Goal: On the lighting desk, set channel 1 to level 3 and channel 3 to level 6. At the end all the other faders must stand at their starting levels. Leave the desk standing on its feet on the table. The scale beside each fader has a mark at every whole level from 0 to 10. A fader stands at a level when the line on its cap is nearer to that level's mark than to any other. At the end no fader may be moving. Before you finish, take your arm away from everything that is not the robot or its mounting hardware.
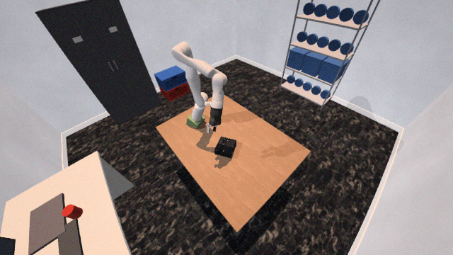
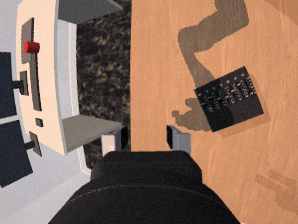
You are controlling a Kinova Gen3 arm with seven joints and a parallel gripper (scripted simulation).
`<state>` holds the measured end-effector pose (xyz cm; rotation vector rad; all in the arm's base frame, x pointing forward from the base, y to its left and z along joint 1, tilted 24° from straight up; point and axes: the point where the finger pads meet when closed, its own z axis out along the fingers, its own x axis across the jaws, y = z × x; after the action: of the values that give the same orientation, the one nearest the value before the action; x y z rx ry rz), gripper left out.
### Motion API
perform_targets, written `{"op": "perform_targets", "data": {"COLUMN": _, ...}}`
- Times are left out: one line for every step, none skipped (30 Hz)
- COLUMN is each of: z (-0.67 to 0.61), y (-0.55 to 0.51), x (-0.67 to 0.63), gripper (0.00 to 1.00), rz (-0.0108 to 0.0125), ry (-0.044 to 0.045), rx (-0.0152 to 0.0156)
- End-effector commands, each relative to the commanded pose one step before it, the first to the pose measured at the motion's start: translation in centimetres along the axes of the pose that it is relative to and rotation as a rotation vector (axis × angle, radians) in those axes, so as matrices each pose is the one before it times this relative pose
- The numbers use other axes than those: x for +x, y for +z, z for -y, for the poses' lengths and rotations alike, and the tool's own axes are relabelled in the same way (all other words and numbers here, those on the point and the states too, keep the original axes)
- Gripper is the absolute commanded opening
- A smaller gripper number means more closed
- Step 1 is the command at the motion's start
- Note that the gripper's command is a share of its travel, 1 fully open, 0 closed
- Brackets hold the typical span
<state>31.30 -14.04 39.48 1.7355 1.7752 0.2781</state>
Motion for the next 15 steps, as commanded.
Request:
{"op": "perform_targets", "data": {"z": 0.127, "y": 0.698, "x": 1.176, "gripper": 1.00, "rz": -0.03051, "ry": -0.00991, "rx": 0.01278}}
{"op": "perform_targets", "data": {"z": 0.000, "y": 0.000, "x": 0.000, "gripper": 1.00, "rz": 0.00000, "ry": 0.00000, "rx": 0.00000}}
{"op": "perform_targets", "data": {"z": 0.000, "y": 0.000, "x": 0.000, "gripper": 1.00, "rz": 0.00000, "ry": 0.00000, "rx": 0.00000}}
{"op": "perform_targets", "data": {"z": 0.000, "y": 0.000, "x": 0.000, "gripper": 1.00, "rz": 0.00000, "ry": 0.00000, "rx": 0.00000}}
{"op": "perform_targets", "data": {"z": 0.000, "y": 0.000, "x": 0.000, "gripper": 1.00, "rz": 0.00000, "ry": 0.00000, "rx": 0.00000}}
{"op": "perform_targets", "data": {"z": 0.000, "y": 0.000, "x": 0.000, "gripper": 1.00, "rz": 0.00000, "ry": 0.00000, "rx": 0.00000}}
{"op": "perform_targets", "data": {"z": 0.000, "y": 0.000, "x": 0.000, "gripper": 1.00, "rz": 0.00000, "ry": 0.00000, "rx": 0.00000}}
{"op": "perform_targets", "data": {"z": 0.000, "y": 0.000, "x": 0.000, "gripper": 1.00, "rz": 0.00000, "ry": 0.00000, "rx": 0.00000}}
{"op": "perform_targets", "data": {"z": 0.000, "y": 0.000, "x": 0.000, "gripper": 1.00, "rz": 0.00000, "ry": 0.00000, "rx": 0.00000}}
{"op": "perform_targets", "data": {"z": 0.000, "y": 0.000, "x": 0.000, "gripper": 1.00, "rz": 0.00000, "ry": 0.00000, "rx": 0.00000}}
{"op": "perform_targets", "data": {"z": 0.000, "y": 0.000, "x": 0.000, "gripper": 1.00, "rz": 0.00000, "ry": 0.00000, "rx": 0.00000}}
{"op": "perform_targets", "data": {"z": 0.000, "y": 0.000, "x": 0.000, "gripper": 1.00, "rz": 0.00000, "ry": 0.00000, "rx": 0.00000}}
{"op": "perform_targets", "data": {"z": 0.102, "y": 0.672, "x": 1.008, "gripper": 1.00, "rz": -0.02857, "ry": 0.00022, "rx": 0.01154}}
{"op": "perform_targets", "data": {"z": 0.000, "y": 0.000, "x": 0.000, "gripper": 1.00, "rz": 0.00000, "ry": 0.00000, "rx": 0.00000}}
{"op": "perform_targets", "data": {"z": 0.000, "y": 0.000, "x": 0.000, "gripper": 1.00, "rz": 0.00000, "ry": 0.00000, "rx": 0.00000}}
